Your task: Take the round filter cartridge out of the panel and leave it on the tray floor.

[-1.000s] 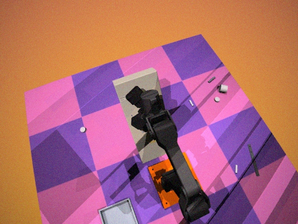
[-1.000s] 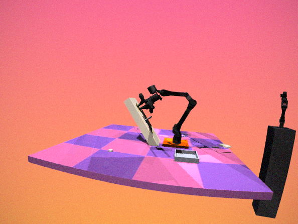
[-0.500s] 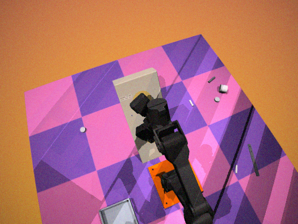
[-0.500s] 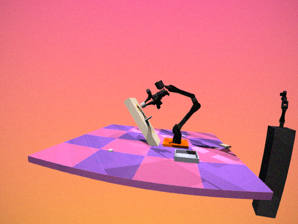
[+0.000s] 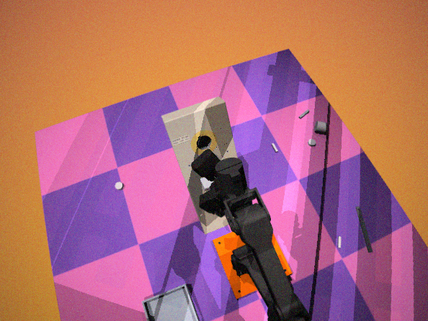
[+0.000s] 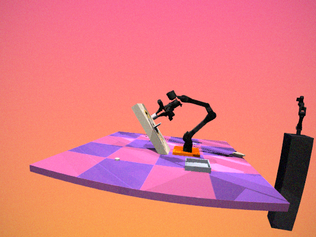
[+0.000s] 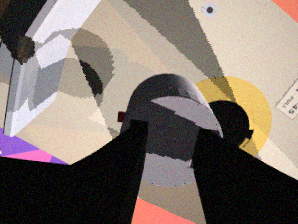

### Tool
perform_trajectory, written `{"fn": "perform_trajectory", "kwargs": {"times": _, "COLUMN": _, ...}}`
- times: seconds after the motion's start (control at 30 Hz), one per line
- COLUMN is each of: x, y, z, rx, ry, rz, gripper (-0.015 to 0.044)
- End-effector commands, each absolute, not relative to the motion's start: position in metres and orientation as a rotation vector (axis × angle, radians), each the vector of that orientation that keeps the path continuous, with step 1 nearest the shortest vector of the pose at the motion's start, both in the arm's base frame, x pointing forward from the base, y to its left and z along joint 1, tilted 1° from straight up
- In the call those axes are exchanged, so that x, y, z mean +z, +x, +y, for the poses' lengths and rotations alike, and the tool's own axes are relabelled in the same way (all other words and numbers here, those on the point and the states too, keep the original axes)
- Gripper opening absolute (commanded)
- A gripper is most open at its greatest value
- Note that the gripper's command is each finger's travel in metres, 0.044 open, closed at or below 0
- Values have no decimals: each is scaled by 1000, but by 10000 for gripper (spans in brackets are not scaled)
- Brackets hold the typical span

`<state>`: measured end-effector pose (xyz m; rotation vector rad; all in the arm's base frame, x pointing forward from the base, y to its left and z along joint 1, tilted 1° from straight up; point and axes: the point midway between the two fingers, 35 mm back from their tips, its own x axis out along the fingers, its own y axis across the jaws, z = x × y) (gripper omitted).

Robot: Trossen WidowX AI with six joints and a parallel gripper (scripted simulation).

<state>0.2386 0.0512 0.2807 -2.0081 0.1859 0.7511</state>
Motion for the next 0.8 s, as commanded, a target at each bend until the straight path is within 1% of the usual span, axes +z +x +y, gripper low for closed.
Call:
{"fn": "perform_trajectory", "kwargs": {"times": 0.0, "x": 273, "y": 234, "z": 50, "rx": 740, "ry": -2009, "rz": 184, "gripper": 0}}
{"fn": "perform_trajectory", "kwargs": {"times": 0.2, "x": 256, "y": 227, "z": 48, "rx": 740, "ry": -2009, "rz": 184, "gripper": 0}}
{"fn": "perform_trajectory", "kwargs": {"times": 0.33, "x": 260, "y": 229, "z": 49, "rx": 753, "ry": -2008, "rz": 187, "gripper": 105}}
{"fn": "perform_trajectory", "kwargs": {"times": 0.37, "x": 260, "y": 229, "z": 49, "rx": 753, "ry": -2008, "rz": 187, "gripper": 114}}
{"fn": "perform_trajectory", "kwargs": {"times": 0.77, "x": 260, "y": 229, "z": 49, "rx": 742, "ry": -2009, "rz": 185, "gripper": 114}}
